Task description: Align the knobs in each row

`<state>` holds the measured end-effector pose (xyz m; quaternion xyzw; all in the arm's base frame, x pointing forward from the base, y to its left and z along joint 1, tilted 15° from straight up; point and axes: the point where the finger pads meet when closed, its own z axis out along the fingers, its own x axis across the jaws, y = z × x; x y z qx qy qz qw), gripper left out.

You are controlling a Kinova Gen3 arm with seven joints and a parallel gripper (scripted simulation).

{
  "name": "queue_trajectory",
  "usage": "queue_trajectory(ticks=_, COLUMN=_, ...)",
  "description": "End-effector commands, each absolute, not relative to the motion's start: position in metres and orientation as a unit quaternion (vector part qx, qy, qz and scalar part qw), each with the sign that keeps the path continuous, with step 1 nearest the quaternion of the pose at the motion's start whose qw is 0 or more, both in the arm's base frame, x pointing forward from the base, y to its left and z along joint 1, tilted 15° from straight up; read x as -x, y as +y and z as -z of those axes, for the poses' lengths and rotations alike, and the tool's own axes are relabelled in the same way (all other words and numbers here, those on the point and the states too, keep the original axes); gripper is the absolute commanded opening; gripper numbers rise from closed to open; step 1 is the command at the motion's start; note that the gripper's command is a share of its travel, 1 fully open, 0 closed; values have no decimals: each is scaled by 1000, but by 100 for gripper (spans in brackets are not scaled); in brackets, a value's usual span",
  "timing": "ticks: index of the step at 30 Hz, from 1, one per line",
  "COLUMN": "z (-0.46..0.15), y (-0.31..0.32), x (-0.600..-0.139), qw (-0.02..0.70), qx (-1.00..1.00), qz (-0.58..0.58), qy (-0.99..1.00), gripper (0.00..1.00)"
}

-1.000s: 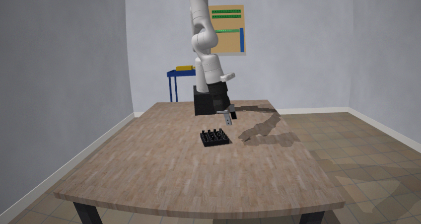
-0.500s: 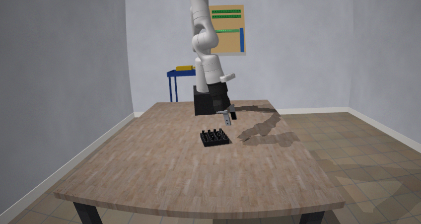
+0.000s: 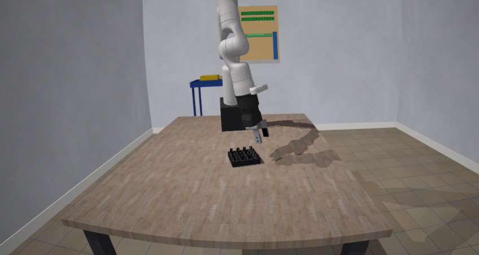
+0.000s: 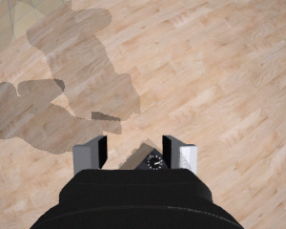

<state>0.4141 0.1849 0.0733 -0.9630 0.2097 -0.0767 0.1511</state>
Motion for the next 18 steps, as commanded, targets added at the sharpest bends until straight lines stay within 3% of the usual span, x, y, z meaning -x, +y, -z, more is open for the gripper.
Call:
queue_trajectory(ticks=1, z=-71, y=184, x=-412, qw=150, qx=961, qz=74, qy=220, gripper=100)
queue_trajectory(ticks=18, z=-68, y=181, x=-411, qw=147, qx=954, qz=74, qy=250, gripper=100)
